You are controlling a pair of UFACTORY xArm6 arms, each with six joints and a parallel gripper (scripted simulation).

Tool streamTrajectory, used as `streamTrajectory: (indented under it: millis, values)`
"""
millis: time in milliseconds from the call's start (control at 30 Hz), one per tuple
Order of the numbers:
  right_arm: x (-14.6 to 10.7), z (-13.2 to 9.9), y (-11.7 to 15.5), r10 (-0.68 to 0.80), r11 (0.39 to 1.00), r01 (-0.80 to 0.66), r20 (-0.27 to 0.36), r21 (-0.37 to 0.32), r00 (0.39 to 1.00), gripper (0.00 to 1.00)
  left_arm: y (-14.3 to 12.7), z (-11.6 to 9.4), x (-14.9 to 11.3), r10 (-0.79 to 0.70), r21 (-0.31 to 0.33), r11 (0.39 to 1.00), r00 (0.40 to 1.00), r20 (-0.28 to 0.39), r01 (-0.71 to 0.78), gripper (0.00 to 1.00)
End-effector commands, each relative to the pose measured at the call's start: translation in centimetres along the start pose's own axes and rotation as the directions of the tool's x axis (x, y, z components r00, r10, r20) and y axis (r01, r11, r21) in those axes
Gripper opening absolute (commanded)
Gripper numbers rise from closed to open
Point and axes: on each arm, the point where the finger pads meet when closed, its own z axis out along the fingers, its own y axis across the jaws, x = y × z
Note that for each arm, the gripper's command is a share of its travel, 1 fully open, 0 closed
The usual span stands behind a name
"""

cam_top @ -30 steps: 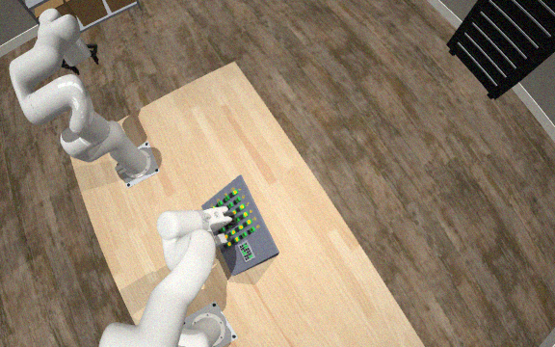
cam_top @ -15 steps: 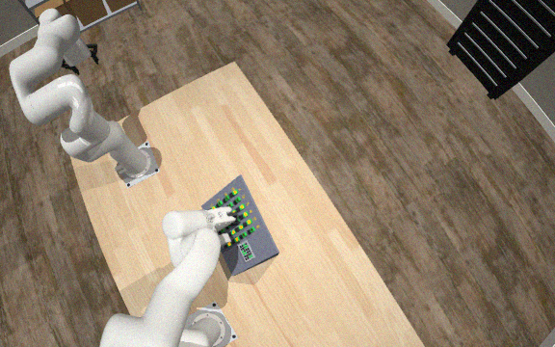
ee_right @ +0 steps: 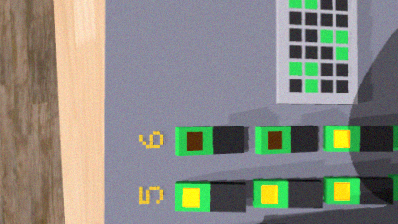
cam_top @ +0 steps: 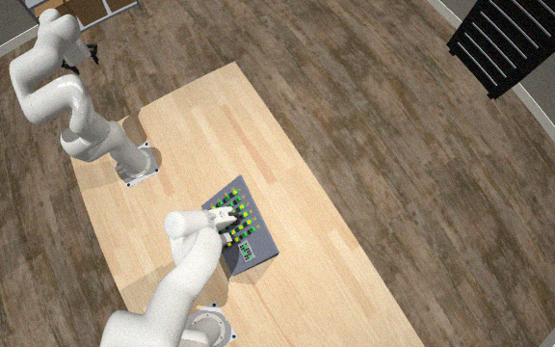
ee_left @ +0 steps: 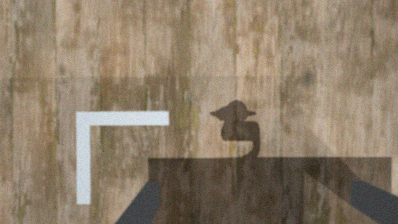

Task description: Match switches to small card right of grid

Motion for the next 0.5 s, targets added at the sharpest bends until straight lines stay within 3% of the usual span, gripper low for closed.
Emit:
streamTrajectory:
  millis: [0,467]
  values:
    - [-0.10,0.06,-0.11,0.001,1.000,-0.001,0.003,0.002,1.000,0.00,0.00,-0.21,0.12,0.000,0.000,1.000,1.000,-0.006,0.000,1.00]
    - [-0.10,0.36,-0.11,0.001,1.000,-0.001,0.003,0.002,1.000,0.00,0.00,-0.21,0.12,0.000,0.000,1.000,1.000,-0.006,0.000,1.00]
